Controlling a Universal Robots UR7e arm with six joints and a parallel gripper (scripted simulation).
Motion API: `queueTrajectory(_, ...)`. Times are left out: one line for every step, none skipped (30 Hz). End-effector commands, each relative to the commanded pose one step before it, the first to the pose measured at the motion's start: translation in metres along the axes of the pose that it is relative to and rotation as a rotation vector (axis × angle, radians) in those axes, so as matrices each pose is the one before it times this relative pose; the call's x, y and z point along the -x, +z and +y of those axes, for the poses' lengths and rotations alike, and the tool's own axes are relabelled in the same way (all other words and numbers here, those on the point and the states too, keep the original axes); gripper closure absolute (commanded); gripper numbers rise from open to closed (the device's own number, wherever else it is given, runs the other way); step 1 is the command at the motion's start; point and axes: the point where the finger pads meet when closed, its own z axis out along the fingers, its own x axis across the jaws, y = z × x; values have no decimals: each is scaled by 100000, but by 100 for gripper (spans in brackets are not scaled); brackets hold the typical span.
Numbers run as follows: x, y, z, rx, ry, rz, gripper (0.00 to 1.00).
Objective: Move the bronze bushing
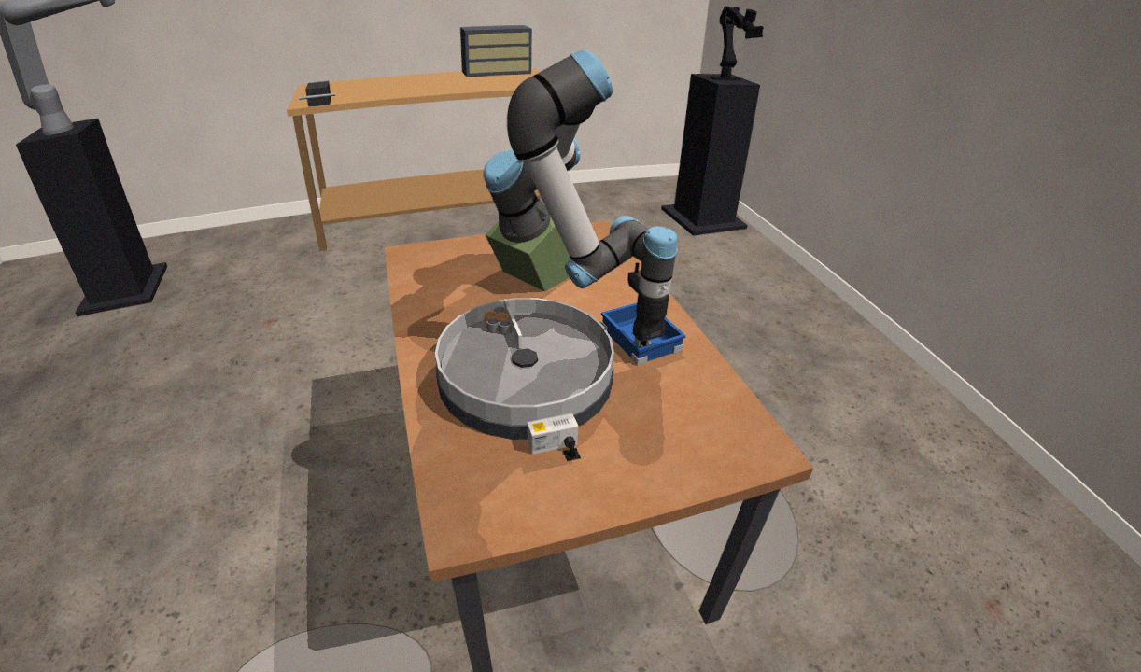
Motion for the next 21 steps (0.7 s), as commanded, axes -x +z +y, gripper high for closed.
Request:
queueTrajectory(-100,-273,-48,140,-188,35,58)
queueTrajectory(0,0,0,0,0,0,58)
queueTrajectory(0,0,0,0,0,0,58)
queueTrajectory(0,0,0,0,0,0,58)
queueTrajectory(0,0,0,0,0,0,58)
queueTrajectory(96,34,99,-27,218,-1,58)
queueTrajectory(5,-113,1,-4,9,2,58)
queueTrajectory(5,-113,1,-4,9,2,58)
queueTrajectory(5,-113,1,-4,9,2,58)
queueTrajectory(5,-113,1,-4,9,2,58)
queueTrajectory(0,0,0,0,0,0,58)
queueTrajectory(0,0,0,0,0,0,58)
queueTrajectory(0,0,0,0,0,0,58)
queueTrajectory(0,0,0,0,0,0,58)
queueTrajectory(0,0,0,0,0,0,58)
queueTrajectory(0,0,0,0,0,0,58)
queueTrajectory(0,0,0,0,0,0,58)
queueTrajectory(0,0,0,0,0,0,58)
queueTrajectory(0,0,0,0,0,0,58)
queueTrajectory(0,0,0,0,0,0,58)
queueTrajectory(0,0,0,0,0,0,58)
